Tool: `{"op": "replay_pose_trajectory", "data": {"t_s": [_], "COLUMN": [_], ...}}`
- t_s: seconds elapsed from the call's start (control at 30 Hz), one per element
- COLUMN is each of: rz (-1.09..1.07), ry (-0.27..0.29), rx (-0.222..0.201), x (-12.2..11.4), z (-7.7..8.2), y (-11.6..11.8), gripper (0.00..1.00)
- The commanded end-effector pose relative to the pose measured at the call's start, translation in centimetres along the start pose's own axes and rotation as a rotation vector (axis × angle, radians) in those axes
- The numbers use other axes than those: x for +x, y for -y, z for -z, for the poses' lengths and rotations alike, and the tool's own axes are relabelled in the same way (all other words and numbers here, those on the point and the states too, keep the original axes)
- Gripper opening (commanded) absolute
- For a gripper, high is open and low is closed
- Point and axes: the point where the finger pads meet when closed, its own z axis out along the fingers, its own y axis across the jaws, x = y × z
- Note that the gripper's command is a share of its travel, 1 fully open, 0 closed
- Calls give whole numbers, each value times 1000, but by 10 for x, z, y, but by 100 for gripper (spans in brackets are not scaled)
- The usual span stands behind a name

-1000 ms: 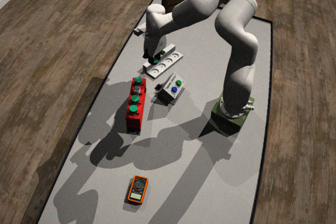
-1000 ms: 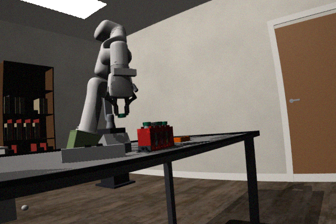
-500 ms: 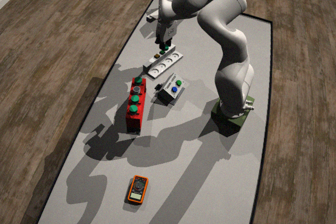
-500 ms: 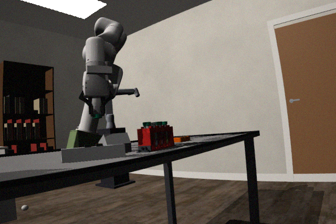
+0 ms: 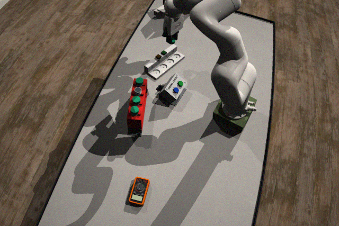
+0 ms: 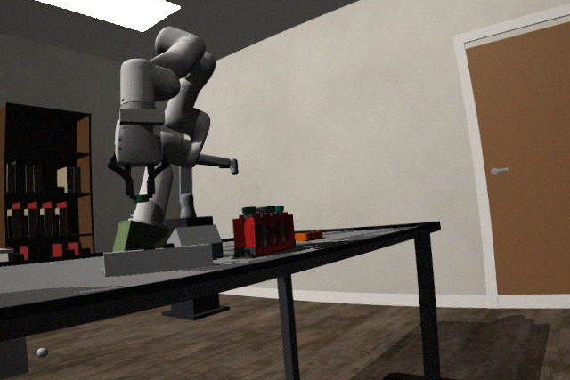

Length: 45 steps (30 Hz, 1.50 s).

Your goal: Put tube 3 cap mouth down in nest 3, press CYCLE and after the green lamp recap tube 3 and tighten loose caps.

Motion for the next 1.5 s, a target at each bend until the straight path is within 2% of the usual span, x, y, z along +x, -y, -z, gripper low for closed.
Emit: {"op": "replay_pose_trajectory", "data": {"t_s": [0.0, 0.3, 0.37, 0.83, 1.47], "rz": [-1, -1, -1, -2, -2], "ry": [-3, -2, -2, -2, -2], "rx": [-1, -1, -1, -1, -1], "x": [1, 1, 1, 1, 1], "z": [-12, -58, -58, -126, -129], "y": [-1, -1, -1, -2, -2], "gripper": [0, 0, 0, 0, 0]}}
